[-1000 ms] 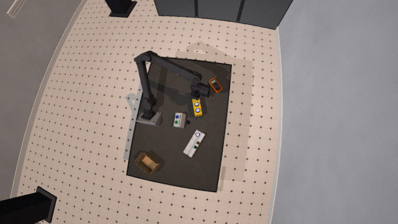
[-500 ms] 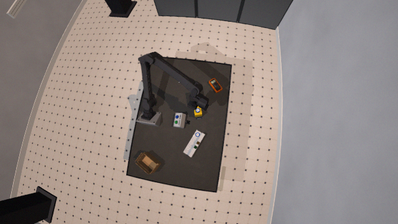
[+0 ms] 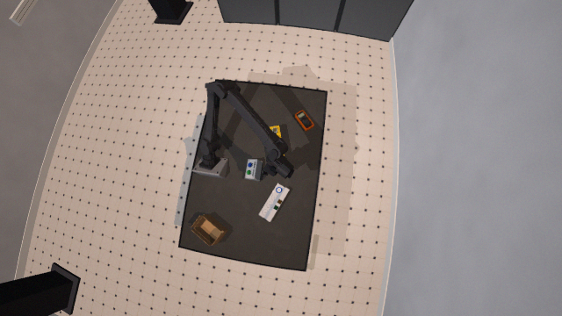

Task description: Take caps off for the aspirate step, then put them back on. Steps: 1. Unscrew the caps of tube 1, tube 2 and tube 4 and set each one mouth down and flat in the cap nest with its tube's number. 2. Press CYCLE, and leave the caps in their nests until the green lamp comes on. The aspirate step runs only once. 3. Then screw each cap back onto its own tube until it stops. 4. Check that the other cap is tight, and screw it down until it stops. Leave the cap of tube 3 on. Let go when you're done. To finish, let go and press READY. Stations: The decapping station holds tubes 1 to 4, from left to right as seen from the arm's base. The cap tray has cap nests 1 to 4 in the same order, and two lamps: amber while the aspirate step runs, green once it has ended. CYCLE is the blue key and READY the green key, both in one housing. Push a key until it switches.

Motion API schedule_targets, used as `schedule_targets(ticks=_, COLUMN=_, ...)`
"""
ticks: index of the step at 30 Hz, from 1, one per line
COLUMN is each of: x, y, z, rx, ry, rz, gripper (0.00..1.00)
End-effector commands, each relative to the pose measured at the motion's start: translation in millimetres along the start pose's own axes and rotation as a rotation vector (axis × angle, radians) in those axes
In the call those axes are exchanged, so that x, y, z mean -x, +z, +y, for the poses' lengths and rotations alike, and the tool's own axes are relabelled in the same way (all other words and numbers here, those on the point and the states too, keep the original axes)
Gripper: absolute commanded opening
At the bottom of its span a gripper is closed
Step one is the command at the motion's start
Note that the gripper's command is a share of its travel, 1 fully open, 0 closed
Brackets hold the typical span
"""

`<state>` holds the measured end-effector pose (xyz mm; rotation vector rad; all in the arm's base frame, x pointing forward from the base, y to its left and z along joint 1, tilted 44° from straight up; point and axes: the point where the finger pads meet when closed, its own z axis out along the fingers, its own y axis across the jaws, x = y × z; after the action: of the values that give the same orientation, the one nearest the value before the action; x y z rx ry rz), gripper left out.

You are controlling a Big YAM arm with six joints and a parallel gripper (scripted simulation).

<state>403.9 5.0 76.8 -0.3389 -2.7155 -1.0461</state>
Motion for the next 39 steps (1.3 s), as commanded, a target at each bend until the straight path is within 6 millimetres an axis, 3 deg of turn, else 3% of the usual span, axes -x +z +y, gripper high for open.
schedule_targets(ticks=1, x=33, y=-12, z=-27, rx=0.004, ry=-0.045, rz=-0.04, gripper=0.0)
schedule_targets(ticks=9, x=65, y=-11, z=-88, rx=0.001, ry=-0.042, rz=-0.038, gripper=0.0)
schedule_targets(ticks=11, x=65, y=-11, z=-88, rx=0.001, ry=-0.042, rz=-0.038, gripper=0.0)
schedule_targets(ticks=18, x=88, y=-10, z=-139, rx=0.004, ry=-0.031, rz=-0.025, gripper=0.0)
schedule_targets(ticks=20, x=89, y=-11, z=-138, rx=0.006, ry=-0.031, rz=-0.026, gripper=0.0)
schedule_targets(ticks=21, x=76, y=0, z=-140, rx=0.016, ry=-0.014, rz=0.001, gripper=0.0)
schedule_targets(ticks=22, x=71, y=16, z=-130, rx=0.011, ry=-0.029, rz=0.038, gripper=0.0)
schedule_targets(ticks=23, x=73, y=14, z=-129, rx=0.011, ry=-0.032, rz=0.033, gripper=0.0)
schedule_targets(ticks=24, x=82, y=-4, z=-130, rx=0.002, ry=-0.034, rz=-0.014, gripper=0.0)
schedule_targets(ticks=34, x=82, y=-4, z=-130, rx=0.002, ry=-0.034, rz=-0.014, gripper=0.0)
schedule_targets(ticks=39, x=77, y=3, z=-120, rx=0.0, ry=-0.056, rz=0.0, gripper=0.0)
